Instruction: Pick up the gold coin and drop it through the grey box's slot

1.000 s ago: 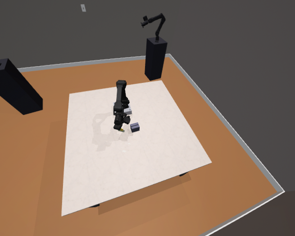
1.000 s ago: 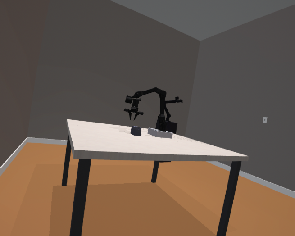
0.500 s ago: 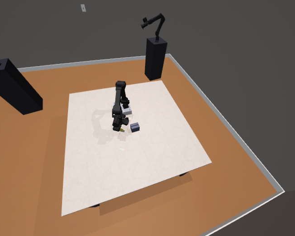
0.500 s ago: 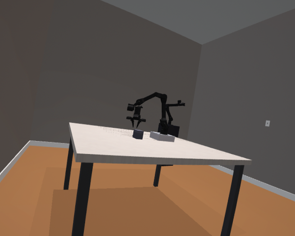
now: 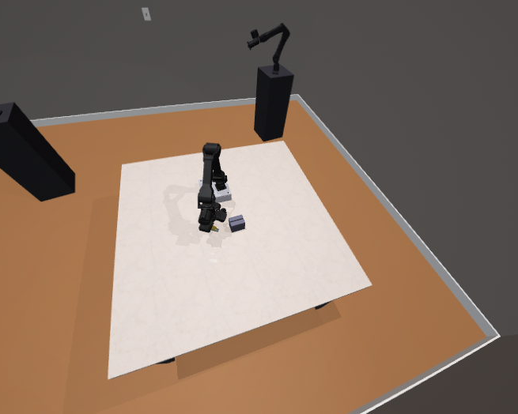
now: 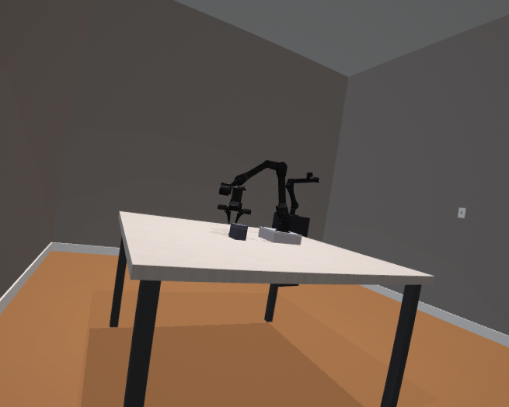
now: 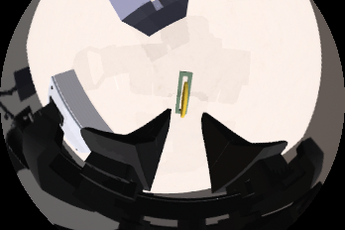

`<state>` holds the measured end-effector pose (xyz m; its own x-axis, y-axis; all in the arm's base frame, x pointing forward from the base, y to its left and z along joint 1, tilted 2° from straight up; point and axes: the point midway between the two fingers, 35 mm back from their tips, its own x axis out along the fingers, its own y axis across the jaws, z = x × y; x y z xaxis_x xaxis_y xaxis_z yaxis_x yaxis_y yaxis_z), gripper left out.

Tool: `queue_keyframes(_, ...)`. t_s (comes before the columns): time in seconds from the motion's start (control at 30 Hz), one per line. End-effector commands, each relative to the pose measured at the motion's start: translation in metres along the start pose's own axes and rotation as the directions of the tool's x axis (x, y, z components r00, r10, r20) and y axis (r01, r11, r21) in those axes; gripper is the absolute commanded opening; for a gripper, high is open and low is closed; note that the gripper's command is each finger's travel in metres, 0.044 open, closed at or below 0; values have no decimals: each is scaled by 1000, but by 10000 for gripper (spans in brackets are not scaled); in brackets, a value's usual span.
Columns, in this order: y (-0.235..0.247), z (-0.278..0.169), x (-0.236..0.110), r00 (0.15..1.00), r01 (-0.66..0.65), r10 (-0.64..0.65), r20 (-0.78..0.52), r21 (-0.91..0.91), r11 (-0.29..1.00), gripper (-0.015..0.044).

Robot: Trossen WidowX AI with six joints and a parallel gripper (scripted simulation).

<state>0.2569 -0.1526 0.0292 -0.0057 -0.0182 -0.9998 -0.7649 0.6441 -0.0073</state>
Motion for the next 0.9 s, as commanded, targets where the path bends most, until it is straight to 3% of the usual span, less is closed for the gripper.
queue_keyframes(0.0,1,1,9,1000,-7,7,5,-2,1000,161)
queue_keyframes(0.87,3,1,48,1000,-7,7,5,-2,1000,161)
